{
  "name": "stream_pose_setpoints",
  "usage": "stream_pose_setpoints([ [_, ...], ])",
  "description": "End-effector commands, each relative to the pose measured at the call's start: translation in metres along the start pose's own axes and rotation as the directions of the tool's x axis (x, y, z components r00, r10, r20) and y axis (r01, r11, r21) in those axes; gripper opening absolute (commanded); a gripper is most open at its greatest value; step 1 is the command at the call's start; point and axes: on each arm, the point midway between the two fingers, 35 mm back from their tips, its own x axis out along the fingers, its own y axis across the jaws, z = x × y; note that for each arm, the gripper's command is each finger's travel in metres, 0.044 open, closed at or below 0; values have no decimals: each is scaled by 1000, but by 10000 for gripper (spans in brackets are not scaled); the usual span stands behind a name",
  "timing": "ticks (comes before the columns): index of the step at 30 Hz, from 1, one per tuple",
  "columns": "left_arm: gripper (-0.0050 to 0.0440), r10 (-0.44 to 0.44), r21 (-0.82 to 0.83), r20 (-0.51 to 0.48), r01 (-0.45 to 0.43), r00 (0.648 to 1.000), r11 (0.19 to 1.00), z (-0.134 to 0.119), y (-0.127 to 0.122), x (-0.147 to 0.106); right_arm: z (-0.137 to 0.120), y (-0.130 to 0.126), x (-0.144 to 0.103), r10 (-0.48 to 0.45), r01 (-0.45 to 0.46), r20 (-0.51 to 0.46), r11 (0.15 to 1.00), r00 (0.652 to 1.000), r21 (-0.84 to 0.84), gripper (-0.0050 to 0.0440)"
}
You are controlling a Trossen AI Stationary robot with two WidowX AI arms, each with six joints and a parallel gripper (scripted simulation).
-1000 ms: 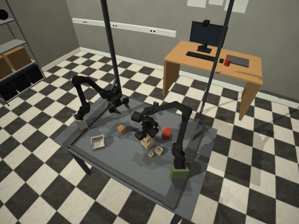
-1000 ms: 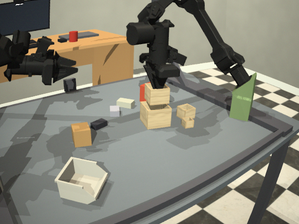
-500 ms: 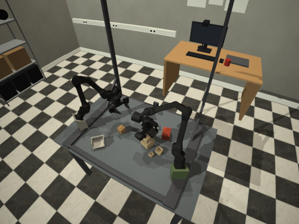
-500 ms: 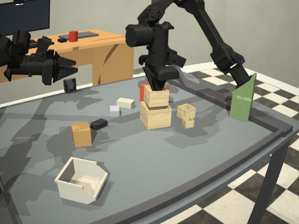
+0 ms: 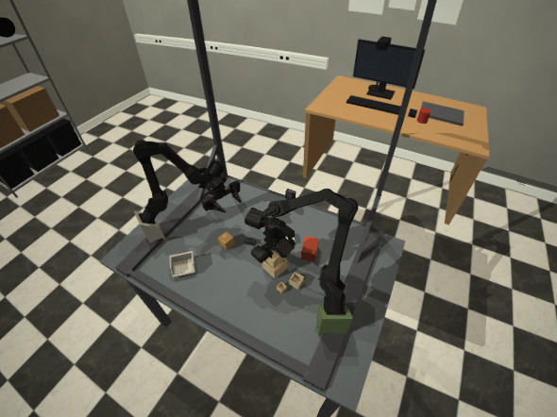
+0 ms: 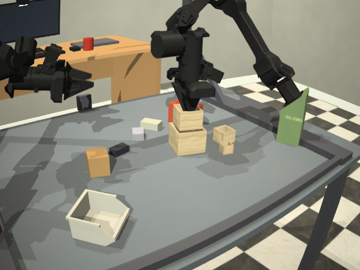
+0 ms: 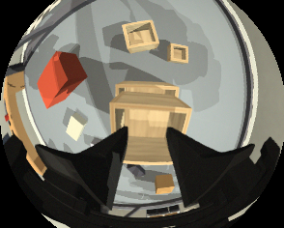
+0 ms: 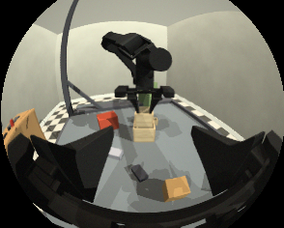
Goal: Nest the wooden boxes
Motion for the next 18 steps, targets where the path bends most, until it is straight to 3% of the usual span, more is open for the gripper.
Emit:
stream_pose_setpoints([
  [1,264,-7,7,-9,7,1000,1000,-1,1,-1,4,1,-1,3,-3,9,1000,1000,12,400],
  [18,264,-7,8,-10,7,1000,1000,-2,1,2,4,1,-1,3,-3,9,1000,1000,12,400],
])
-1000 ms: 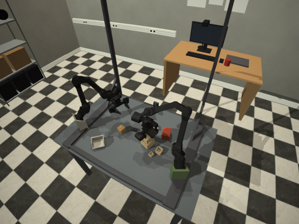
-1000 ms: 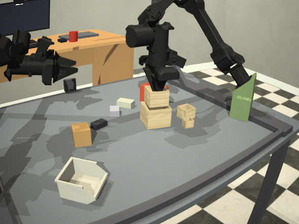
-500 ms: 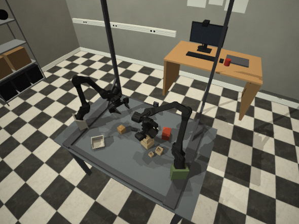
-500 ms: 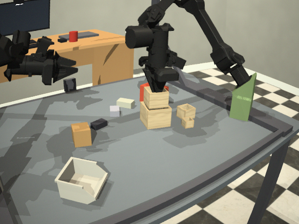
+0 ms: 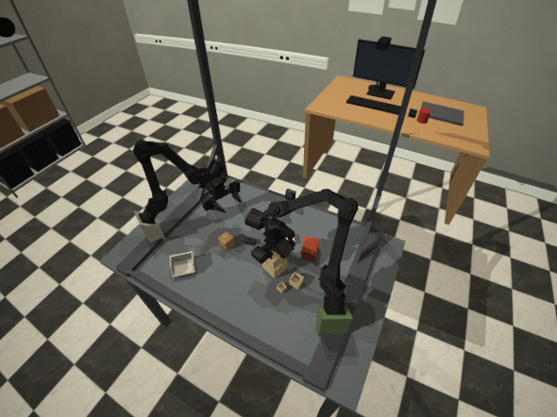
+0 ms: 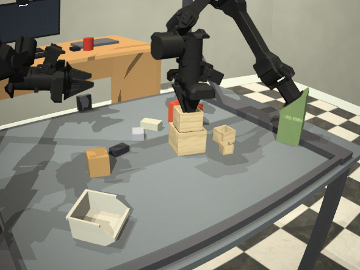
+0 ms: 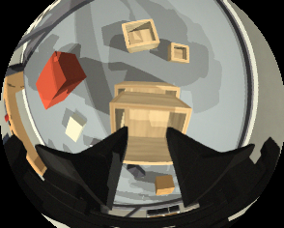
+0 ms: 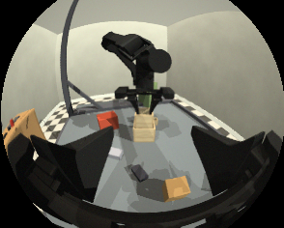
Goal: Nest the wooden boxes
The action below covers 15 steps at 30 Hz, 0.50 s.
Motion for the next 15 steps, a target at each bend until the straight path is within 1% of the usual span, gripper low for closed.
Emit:
stream_pose_setpoints([
  [1,264,-7,6,-8,7,1000,1000,-1,1,-1,4,1,-1,3,-3,9,1000,1000,12,400],
  [15,264,-5,2,-3,5,1000,1000,-1,0,8,4,1,-1,3,-3,9,1000,1000,12,400],
])
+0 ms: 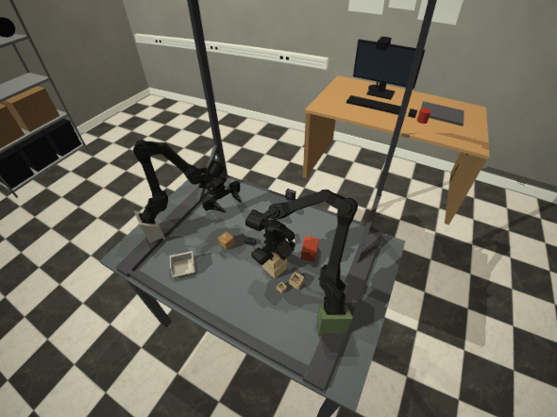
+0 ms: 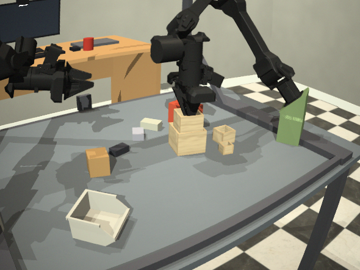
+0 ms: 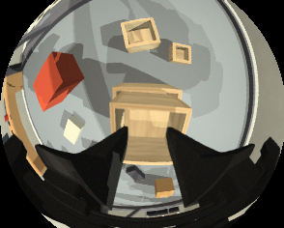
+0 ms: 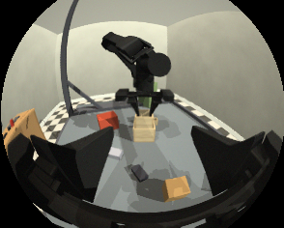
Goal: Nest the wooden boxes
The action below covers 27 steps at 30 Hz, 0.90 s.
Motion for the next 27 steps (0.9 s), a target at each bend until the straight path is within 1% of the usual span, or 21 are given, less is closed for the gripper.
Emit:
stream_pose_setpoints([
  [1,264,-5,3,-5,5,1000,1000,-2,0,3,4,1,-1,3,-3,9,1000,1000,12,400],
  [27,264,-5,3,-6,5,1000,1000,-3,1,33,4,1,-1,3,-3,9,1000,1000,12,400],
])
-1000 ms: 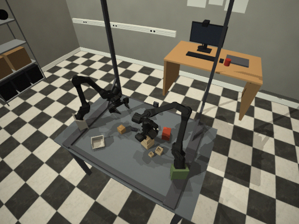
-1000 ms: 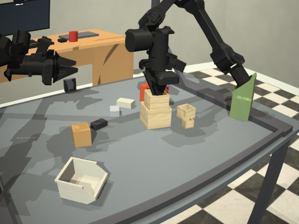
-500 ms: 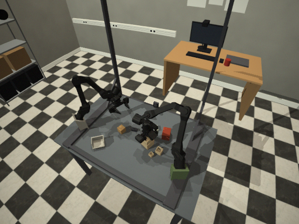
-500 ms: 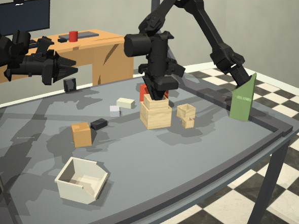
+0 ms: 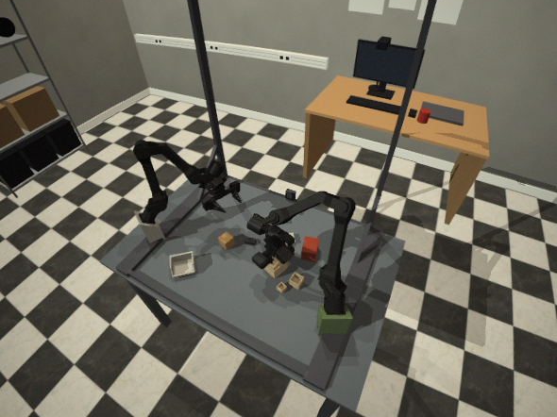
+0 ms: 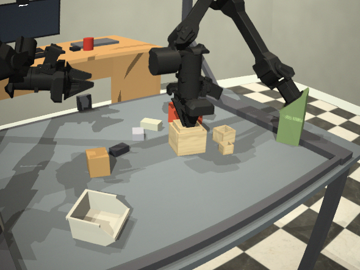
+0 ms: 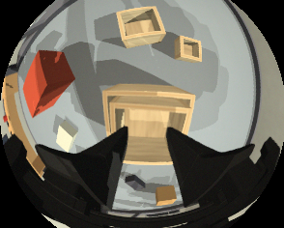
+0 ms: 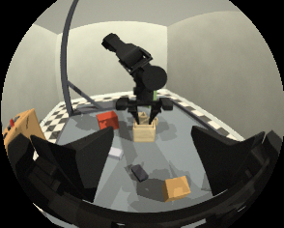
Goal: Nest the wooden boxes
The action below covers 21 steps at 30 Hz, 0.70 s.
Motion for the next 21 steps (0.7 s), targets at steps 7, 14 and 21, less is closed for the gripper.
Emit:
stream_pose_setpoints([
  [7,264,-5,4,-8,5,1000,1000,-2,0,9,4,1,-1,3,-3,9,1000,1000,12,400],
  [14,264,-6,7,-13,6,1000,1000,-4,1,13,4,1,-1,3,-3,9,1000,1000,12,400],
  [21,264,-6,9,-17,6,1000,1000,-2,1,12,4,1,-1,3,-3,9,1000,1000,12,400],
])
